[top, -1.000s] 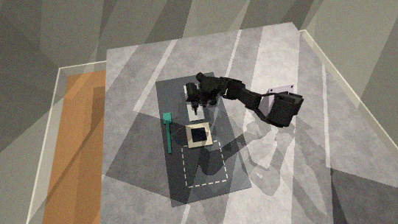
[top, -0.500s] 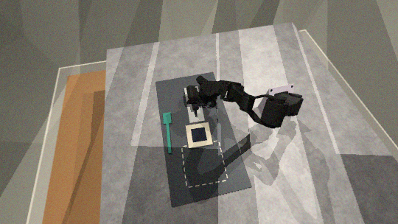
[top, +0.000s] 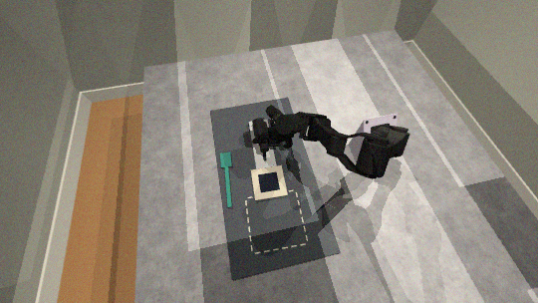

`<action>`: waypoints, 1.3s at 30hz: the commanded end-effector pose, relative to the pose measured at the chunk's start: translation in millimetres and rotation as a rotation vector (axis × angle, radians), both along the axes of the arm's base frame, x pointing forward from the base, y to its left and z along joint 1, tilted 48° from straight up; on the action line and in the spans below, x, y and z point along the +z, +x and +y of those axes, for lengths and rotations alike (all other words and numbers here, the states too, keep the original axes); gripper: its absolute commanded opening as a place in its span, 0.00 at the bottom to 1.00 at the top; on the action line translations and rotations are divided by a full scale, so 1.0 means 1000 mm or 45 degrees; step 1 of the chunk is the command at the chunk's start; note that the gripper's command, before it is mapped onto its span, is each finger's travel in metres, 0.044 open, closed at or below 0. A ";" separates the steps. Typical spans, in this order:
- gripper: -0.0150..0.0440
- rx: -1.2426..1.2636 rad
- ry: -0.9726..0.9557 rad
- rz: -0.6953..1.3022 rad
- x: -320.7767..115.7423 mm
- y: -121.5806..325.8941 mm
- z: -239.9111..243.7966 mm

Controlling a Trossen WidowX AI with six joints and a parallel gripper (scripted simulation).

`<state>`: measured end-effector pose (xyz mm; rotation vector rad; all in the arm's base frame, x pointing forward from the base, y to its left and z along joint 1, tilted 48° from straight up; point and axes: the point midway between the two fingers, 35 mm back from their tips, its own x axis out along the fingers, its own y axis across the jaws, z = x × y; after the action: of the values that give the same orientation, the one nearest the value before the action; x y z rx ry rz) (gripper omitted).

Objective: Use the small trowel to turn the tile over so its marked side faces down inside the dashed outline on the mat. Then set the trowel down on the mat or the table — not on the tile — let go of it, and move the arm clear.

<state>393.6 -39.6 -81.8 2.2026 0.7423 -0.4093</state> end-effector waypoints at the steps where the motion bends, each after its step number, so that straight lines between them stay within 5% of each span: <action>1: 0.25 0.001 -0.002 -0.004 0.006 0.001 0.004; 39: 0.25 -0.002 0.132 -0.013 0.050 0.001 0.009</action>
<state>389.4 -21.8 -44.6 2.2985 0.7995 -0.3903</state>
